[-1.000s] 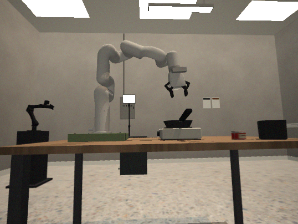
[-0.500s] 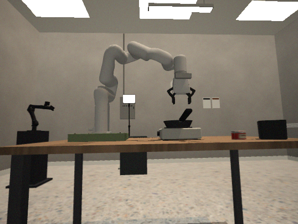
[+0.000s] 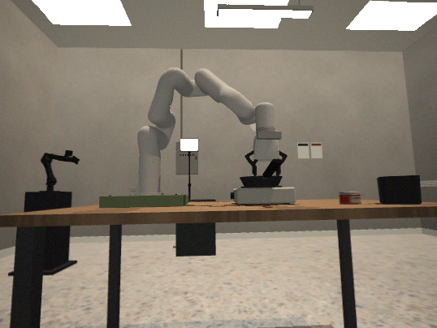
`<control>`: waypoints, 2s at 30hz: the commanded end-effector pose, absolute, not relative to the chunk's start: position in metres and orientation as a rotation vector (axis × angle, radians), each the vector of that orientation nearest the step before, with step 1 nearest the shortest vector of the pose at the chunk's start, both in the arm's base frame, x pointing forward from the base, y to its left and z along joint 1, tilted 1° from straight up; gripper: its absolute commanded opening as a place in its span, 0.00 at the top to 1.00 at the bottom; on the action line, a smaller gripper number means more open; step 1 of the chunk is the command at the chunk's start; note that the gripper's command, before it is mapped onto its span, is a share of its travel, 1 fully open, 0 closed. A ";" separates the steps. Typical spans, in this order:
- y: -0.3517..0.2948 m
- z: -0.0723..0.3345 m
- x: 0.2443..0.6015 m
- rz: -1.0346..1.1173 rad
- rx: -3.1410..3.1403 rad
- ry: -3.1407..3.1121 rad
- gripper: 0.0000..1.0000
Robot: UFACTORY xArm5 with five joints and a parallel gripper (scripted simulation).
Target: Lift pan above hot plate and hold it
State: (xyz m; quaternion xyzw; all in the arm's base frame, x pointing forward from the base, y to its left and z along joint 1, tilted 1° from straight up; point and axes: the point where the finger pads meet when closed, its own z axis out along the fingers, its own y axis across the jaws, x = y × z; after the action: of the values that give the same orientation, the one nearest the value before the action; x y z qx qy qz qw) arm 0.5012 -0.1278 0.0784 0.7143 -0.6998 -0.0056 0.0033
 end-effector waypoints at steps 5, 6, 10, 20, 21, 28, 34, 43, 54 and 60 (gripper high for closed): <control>-0.129 0.075 0.505 -0.005 2.243 -2.197 0.00; -0.129 0.075 0.505 -0.005 2.243 -2.197 0.00; -0.129 0.075 0.505 -0.005 2.243 -2.197 0.00; -0.129 0.075 0.505 -0.005 2.243 -2.197 1.00; -0.129 0.075 0.505 -0.005 2.243 -2.197 1.00; -0.129 0.075 0.505 -0.005 2.243 -2.197 1.00; -0.129 0.075 0.505 -0.005 2.243 -2.197 1.00; -0.129 0.075 0.505 -0.005 2.243 -2.197 1.00; -0.129 0.075 0.505 -0.005 2.243 -2.197 1.00; -0.129 0.075 0.505 -0.005 2.243 -2.197 1.00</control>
State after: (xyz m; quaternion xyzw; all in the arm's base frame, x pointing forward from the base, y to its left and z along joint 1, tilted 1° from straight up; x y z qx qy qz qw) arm 0.5042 -0.1286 0.0733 0.7142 -0.6999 -0.0033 0.0019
